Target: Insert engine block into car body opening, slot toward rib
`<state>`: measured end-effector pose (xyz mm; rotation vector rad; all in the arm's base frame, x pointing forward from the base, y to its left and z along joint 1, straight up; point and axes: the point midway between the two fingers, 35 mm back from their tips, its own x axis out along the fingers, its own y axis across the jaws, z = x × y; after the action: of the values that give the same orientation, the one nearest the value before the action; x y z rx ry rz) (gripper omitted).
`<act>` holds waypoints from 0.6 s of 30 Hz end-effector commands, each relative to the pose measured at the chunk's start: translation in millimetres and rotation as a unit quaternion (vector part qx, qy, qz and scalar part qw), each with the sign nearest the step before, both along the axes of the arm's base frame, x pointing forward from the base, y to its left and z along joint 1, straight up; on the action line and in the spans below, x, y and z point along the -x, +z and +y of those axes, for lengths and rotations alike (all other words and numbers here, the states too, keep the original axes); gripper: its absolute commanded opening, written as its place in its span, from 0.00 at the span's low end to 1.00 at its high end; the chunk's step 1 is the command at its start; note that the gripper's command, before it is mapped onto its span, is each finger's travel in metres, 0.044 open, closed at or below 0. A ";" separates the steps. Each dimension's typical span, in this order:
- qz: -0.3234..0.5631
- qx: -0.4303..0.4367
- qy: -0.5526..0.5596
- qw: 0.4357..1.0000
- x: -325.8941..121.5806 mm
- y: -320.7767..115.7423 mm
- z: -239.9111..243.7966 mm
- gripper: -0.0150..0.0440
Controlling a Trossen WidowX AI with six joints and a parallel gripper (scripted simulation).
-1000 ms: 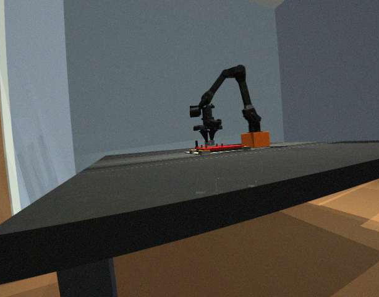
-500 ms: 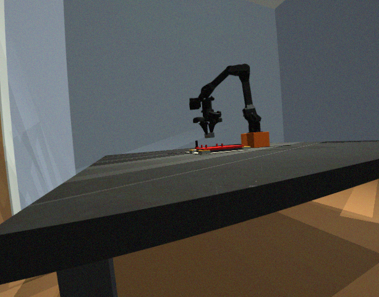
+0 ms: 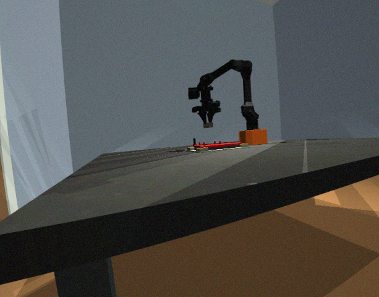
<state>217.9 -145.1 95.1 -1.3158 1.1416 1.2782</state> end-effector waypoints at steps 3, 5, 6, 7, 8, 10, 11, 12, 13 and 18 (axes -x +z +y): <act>-0.002 0.003 -0.019 1.000 -3.3 5.0 0.9 0.25; -0.002 0.002 -0.042 0.999 -7.8 3.7 3.3 0.25; -0.003 0.002 -0.054 0.999 -10.1 3.0 4.5 0.25; -0.003 0.002 -0.066 0.998 -12.3 2.3 5.8 0.25; -0.003 0.001 -0.077 0.997 -14.5 1.6 7.1 0.25; -0.003 0.001 -0.101 0.995 -18.9 0.2 9.9 0.25; -0.004 0.000 -0.113 0.994 -21.4 -0.6 11.4 0.25; -0.004 0.000 -0.125 0.992 -23.8 -1.3 12.9 0.25; -0.005 0.000 -0.136 0.991 -26.2 -2.0 14.5 0.25; -0.007 -0.001 -0.195 0.981 -38.1 -5.8 23.0 0.25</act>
<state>246.8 -125.6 89.9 -1.0756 1.2827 1.0399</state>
